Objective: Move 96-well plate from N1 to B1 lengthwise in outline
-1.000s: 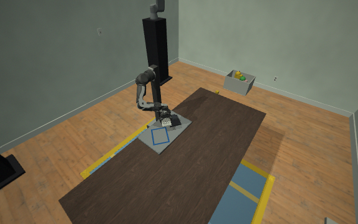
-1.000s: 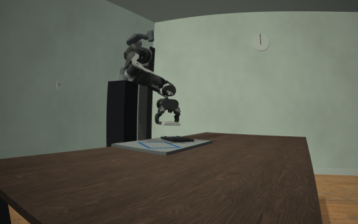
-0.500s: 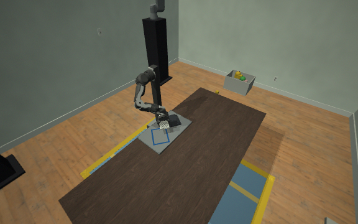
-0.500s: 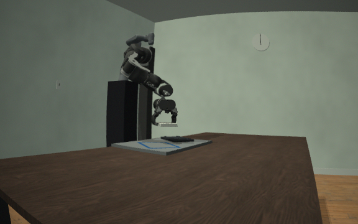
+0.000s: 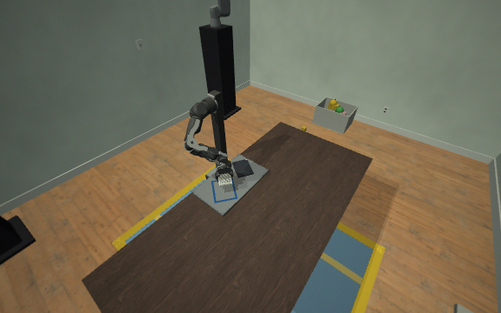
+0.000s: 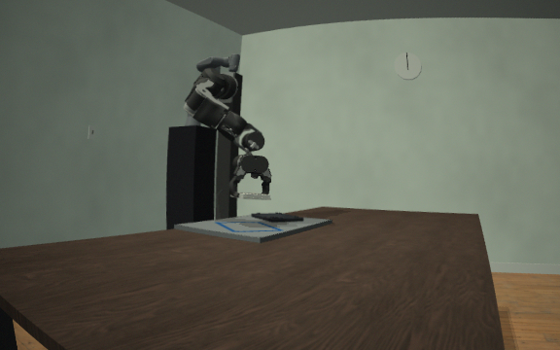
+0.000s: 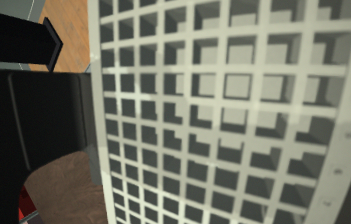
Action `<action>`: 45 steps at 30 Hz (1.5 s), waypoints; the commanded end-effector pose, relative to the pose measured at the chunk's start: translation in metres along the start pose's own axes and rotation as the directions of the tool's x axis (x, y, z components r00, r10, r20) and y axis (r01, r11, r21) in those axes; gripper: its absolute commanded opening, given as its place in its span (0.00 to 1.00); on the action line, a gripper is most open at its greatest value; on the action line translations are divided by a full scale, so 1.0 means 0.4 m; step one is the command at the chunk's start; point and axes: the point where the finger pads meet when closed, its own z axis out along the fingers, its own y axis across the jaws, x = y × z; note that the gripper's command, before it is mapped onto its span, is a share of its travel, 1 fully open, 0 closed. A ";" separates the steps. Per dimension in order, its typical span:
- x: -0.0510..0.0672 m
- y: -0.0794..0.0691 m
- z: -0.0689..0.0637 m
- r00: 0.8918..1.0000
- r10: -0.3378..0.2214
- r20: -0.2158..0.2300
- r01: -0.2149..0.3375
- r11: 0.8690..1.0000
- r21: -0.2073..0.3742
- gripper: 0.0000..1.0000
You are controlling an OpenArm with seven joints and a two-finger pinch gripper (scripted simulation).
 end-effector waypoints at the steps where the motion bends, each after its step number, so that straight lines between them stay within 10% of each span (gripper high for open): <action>1: 0.006 0.019 -0.005 1.000 -0.011 -0.010 0.010 1.000 -0.029 0.00; 9: 0.006 0.019 -0.005 1.000 -0.011 -0.010 0.010 1.000 -0.029 0.00; 14: -0.073 -0.046 0.001 1.000 -0.011 -0.010 0.010 1.000 -0.028 0.00; 45: -0.076 -0.050 0.002 1.000 -0.010 -0.012 0.010 1.000 -0.023 0.00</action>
